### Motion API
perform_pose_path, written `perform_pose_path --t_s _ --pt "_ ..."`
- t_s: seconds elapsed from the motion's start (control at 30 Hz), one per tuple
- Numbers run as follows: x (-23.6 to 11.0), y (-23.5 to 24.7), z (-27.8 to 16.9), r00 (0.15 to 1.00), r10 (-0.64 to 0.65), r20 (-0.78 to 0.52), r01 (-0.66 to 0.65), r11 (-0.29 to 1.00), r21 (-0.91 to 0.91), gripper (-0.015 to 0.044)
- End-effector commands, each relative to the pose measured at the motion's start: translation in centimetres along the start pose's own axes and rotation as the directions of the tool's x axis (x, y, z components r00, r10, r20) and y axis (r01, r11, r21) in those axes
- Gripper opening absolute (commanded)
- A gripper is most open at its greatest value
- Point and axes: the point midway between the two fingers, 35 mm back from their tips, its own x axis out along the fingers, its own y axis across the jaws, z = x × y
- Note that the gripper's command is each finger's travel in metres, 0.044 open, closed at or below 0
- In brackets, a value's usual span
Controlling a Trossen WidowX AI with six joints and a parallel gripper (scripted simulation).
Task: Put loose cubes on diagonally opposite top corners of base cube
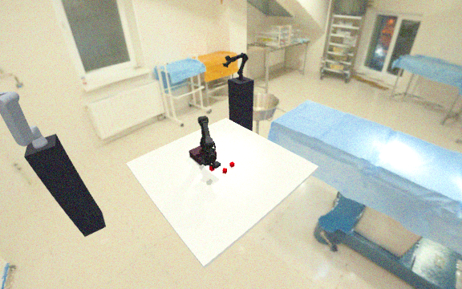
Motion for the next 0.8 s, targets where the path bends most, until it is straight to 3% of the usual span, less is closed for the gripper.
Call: perform_pose_path --t_s 0.0,0.33,0.77 --pt "-1.6 0.0 -0.1 1.000 0.005 -0.001 -0.005 1.000 0.002 0.0105" --pt "-4.6 -0.5 -0.3 1.000 0.005 -0.001 -0.005 1.000 0.002 0.0105" --pt "-4.2 0.6 -1.9 1.000 0.019 -0.006 -0.020 0.989 -0.148 0.0105"
